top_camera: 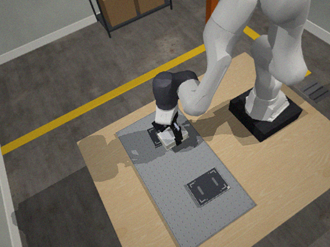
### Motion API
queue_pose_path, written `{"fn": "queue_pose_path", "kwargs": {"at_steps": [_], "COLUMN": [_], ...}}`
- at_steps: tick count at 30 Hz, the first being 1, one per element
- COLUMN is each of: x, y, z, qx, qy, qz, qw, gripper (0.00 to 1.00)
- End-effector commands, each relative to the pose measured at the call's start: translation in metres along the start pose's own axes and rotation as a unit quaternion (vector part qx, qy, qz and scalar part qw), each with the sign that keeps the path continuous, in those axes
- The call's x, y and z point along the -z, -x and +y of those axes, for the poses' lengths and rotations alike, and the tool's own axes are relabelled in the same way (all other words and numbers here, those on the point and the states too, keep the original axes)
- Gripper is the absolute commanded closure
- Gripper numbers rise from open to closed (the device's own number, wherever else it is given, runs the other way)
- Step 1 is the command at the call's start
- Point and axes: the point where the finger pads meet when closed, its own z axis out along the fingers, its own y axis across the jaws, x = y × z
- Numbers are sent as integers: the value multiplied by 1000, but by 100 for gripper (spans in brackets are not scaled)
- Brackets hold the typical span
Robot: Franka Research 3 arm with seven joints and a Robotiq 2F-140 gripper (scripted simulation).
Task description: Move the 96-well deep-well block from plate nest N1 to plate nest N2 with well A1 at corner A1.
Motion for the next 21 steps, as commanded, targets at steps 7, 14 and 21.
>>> {"fn": "queue_pose_path", "kwargs": {"at_steps": [7, 14, 21], "x": [2, 2, 2], "y": [-3, -2, -1], "z": [-31, -48, -71], "qx": [-17, -17, -17], "qy": [4, 4, 4], "qz": [5, 5, 5], "qw": [1000, 1000, 1000], "gripper": [40, 40, 40]}}
